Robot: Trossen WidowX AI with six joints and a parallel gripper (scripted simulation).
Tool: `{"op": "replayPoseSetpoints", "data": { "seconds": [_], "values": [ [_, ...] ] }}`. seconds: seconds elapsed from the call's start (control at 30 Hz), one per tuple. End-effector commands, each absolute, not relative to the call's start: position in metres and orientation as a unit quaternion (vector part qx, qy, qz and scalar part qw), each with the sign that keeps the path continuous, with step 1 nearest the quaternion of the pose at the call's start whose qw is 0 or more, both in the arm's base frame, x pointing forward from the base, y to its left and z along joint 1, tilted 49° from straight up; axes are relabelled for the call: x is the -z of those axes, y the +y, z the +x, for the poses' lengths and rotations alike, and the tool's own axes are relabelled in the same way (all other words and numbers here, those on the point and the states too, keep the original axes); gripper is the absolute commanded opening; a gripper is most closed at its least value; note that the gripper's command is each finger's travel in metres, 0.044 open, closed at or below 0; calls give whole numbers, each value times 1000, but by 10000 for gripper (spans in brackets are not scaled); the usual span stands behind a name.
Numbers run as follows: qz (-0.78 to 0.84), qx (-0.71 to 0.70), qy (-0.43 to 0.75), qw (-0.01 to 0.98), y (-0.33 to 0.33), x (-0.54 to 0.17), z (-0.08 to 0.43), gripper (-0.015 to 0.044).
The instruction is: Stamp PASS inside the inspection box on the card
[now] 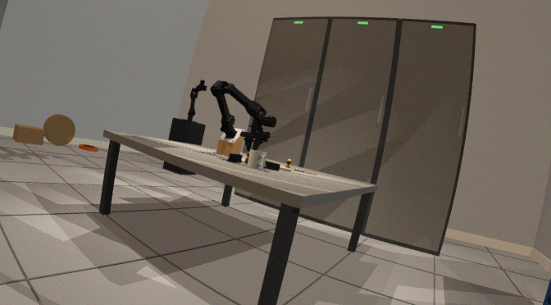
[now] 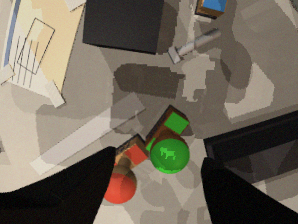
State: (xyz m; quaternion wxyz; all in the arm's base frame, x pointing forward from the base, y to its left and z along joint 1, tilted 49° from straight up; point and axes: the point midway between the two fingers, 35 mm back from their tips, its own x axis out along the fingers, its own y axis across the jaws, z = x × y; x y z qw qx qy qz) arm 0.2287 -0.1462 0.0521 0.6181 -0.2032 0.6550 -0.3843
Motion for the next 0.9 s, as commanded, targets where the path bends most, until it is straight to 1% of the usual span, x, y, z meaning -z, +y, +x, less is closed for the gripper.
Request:
{"op": "replayPoseSetpoints", "data": {
  "seconds": [0.0, 0.07, 0.87],
  "values": [
    [-203, 389, 650, 620, -99, -99, 237, 254],
    [-205, 390, 650, 619, -92, -107, 237, 254],
    [-208, 389, 650, 618, -93, -107, 236, 254]
  ]
}}
